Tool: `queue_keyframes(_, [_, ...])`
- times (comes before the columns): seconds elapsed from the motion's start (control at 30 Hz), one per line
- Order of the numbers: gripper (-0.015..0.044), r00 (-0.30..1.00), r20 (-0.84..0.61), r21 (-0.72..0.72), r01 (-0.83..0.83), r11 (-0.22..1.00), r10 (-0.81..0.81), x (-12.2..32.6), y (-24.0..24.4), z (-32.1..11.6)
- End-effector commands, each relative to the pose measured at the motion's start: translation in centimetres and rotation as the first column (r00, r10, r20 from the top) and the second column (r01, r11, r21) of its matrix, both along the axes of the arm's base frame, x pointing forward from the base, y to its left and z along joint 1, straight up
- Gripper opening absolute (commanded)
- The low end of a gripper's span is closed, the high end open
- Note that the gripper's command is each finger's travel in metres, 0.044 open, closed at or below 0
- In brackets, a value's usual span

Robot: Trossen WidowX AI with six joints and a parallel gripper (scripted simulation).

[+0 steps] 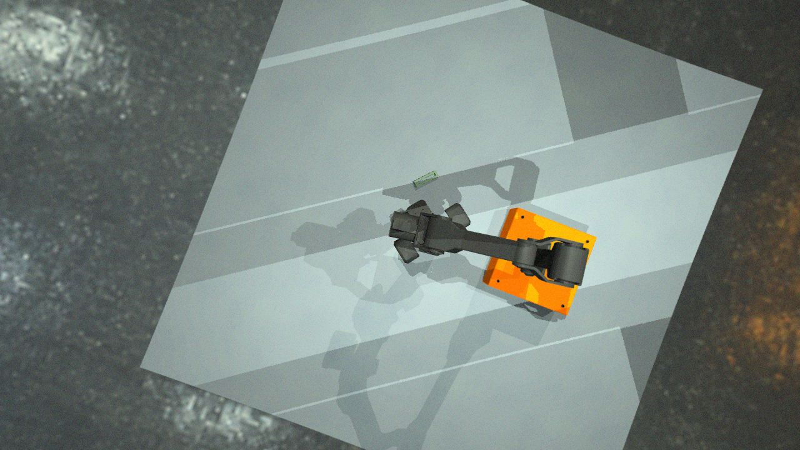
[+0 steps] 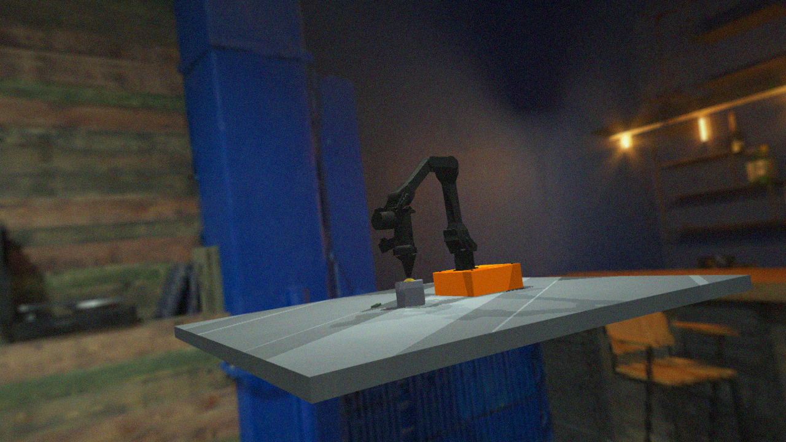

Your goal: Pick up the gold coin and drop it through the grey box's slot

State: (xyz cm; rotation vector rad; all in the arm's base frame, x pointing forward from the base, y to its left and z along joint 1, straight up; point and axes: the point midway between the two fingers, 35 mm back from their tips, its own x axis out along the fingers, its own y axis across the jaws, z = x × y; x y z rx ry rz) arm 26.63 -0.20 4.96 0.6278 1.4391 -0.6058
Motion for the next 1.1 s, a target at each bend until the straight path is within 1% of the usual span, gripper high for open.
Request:
queue_keyframes(0.0, [0.0131, 1.0, 0.001, 0.0, 0.0, 1.0, 0.0, 0.0, 0.0, 0.0])
queue_keyframes(0.03, [0.0158, 1.0, 0.001, 0.0, 0.0, 1.0, 0.0, 0.0, 0.0, 0.0])
queue_keyframes(0.07, [0.0161, 1.0, 0.001, 0.0, 0.0, 1.0, 0.0, 0.0, 0.0, 0.0])
queue_keyframes(0.33, [0.0161, 1.0, 0.001, 0.0, 0.0, 1.0, 0.0, 0.0, 0.0, 0.0])
queue_keyframes(0.6, [0.0371, 1.0, 0.0, -0.001, 0.0, 1.0, 0.0, -0.1, 0.0, 2.1])
queue_keyframes(0.67, [0.0423, 1.0, -0.002, 0.0, 0.0, 1.0, 0.0, -0.3, 0.0, 4.0])
queue_keyframes(0.7, [0.044, 1.0, -0.003, 0.0, 0.0, 1.0, 0.0, -0.5, 0.0, 5.2])
queue_keyframes(0.77, [0.044, 1.0, -0.004, 0.0, 0.0, 1.0, 0.0, -0.7, 0.0, 6.2])
queue_keyframes(1.07, [0.044, 1.0, -0.004, 0.0, 0.0, 1.0, 0.0, -0.7, 0.0, 6.2])
